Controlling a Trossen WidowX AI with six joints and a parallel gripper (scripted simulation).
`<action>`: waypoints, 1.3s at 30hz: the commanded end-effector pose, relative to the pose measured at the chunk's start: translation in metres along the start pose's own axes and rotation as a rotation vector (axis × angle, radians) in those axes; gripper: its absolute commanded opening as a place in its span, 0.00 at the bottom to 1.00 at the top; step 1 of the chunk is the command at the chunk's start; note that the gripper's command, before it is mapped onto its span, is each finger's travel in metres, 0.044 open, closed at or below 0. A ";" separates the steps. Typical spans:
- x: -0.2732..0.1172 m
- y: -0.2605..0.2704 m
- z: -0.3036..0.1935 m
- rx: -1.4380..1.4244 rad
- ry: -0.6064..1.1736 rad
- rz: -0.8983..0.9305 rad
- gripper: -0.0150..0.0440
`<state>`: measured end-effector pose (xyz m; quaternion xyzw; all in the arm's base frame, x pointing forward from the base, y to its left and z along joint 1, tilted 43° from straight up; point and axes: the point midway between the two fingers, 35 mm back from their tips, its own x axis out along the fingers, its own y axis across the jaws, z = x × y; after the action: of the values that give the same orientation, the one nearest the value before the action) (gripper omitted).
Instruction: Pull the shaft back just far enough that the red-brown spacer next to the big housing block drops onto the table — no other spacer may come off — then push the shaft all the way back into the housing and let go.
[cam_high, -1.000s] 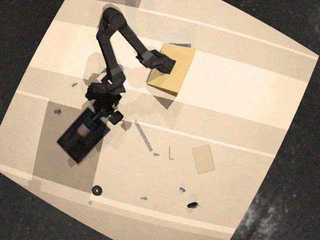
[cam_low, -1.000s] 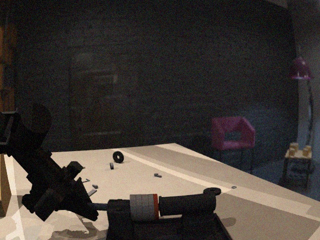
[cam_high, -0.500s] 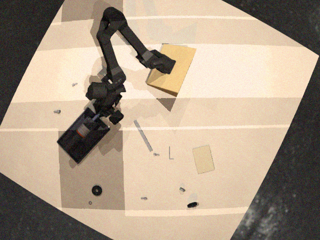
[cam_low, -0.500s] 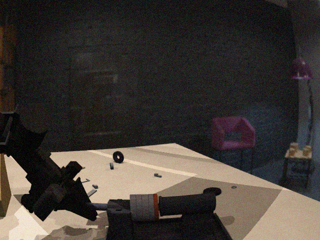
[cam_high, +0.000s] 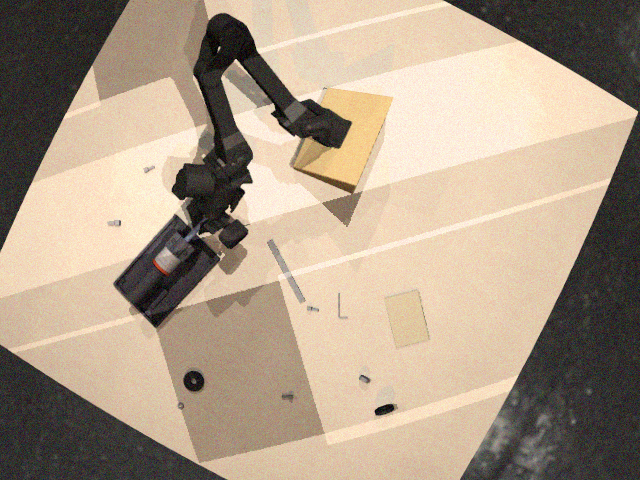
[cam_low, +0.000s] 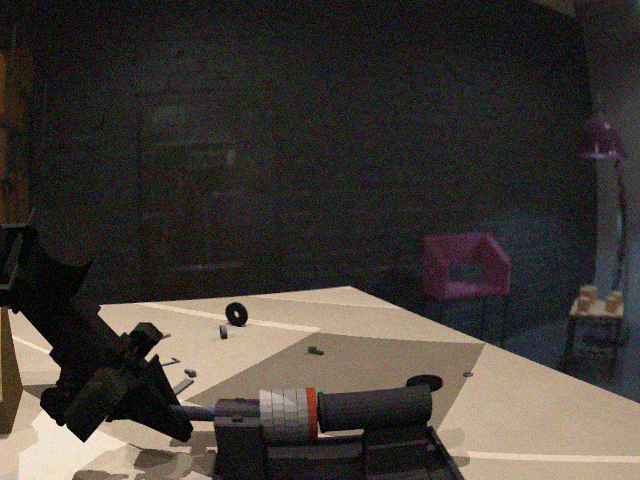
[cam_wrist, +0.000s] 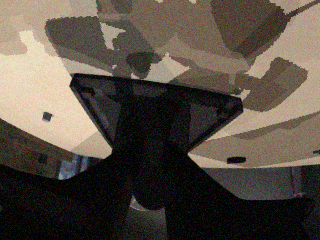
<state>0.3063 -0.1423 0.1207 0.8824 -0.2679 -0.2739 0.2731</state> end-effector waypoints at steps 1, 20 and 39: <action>-0.001 0.000 0.000 -0.003 0.000 -0.001 0.25; -0.002 0.000 0.002 -0.003 0.000 -0.001 0.25; -0.004 0.000 0.004 -0.003 0.000 -0.001 0.25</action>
<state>0.3016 -0.1413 0.1194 0.8823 -0.2680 -0.2741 0.2731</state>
